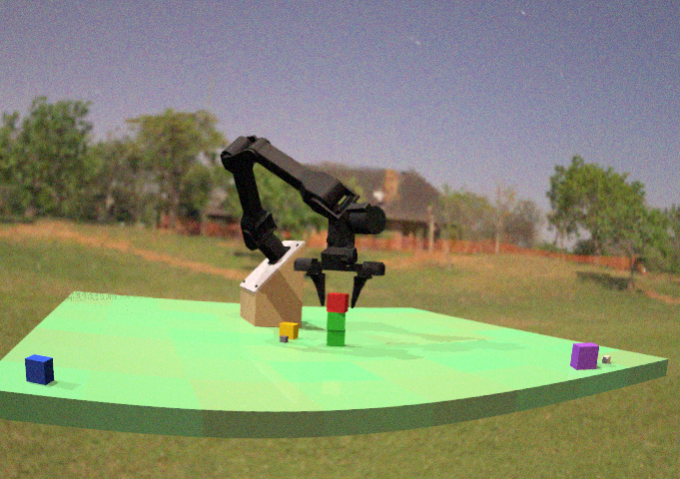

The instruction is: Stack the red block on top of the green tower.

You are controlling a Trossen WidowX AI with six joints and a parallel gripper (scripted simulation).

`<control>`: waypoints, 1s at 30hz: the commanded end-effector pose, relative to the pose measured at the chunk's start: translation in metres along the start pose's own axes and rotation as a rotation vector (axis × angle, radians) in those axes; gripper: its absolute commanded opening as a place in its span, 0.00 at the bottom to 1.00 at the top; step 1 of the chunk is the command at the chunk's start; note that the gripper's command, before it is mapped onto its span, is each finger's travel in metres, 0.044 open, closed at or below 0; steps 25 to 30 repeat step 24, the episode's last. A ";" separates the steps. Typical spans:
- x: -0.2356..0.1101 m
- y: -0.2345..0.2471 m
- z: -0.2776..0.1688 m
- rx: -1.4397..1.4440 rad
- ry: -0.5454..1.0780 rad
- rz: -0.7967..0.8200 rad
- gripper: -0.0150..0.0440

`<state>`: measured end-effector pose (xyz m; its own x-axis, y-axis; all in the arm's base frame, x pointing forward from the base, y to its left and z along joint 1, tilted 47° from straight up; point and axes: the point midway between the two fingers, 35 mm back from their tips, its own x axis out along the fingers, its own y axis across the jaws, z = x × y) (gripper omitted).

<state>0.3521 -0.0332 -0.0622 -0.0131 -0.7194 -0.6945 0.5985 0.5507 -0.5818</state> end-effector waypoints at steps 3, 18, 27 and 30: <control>0.000 0.000 0.000 0.001 -0.001 0.001 1.00; 0.000 0.000 0.000 0.001 -0.001 0.001 1.00; 0.000 0.000 0.000 0.001 -0.001 0.001 1.00; 0.000 0.000 0.000 0.001 -0.001 0.001 1.00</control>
